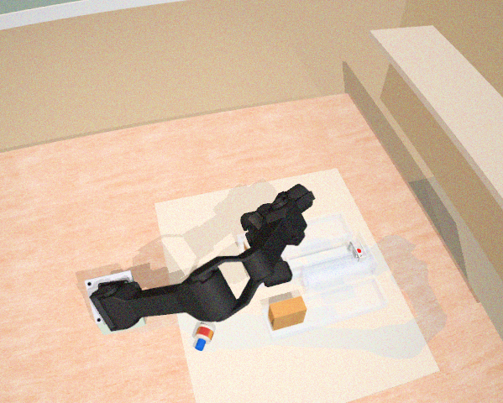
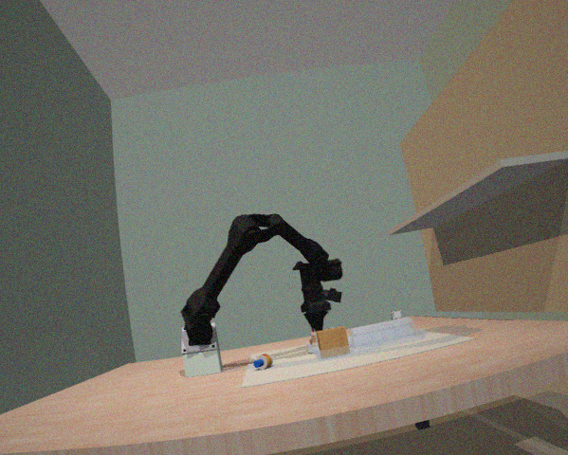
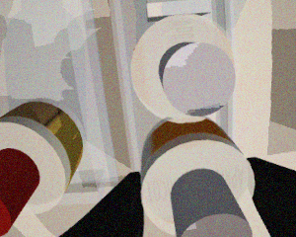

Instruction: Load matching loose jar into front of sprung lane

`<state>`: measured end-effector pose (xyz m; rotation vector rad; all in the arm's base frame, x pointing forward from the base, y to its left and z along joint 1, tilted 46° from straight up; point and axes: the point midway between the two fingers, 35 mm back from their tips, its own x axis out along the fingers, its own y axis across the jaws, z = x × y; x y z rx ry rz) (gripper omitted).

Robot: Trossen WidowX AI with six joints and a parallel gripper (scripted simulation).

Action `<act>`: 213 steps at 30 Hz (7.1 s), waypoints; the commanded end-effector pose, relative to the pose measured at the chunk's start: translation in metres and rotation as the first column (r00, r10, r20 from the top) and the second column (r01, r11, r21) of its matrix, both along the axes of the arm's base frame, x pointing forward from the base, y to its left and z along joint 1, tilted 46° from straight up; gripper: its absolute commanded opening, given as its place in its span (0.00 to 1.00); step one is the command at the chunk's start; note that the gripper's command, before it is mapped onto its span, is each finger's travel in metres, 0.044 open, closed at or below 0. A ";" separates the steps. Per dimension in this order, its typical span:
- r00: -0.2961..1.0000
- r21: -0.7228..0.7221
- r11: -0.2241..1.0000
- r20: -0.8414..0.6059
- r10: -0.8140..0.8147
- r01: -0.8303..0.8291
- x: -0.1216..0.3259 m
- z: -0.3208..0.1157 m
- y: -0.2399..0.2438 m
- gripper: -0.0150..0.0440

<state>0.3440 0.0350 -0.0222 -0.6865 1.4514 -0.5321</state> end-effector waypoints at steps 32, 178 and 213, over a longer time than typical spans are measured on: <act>1.000 -0.004 1.000 0.026 0.005 -0.005 0.010 -0.001 -0.003 0.25; 1.000 -0.005 1.000 0.025 0.005 -0.005 -0.003 -0.016 -0.016 0.25; 1.000 -0.003 1.000 0.024 0.006 -0.005 -0.020 -0.002 -0.001 0.77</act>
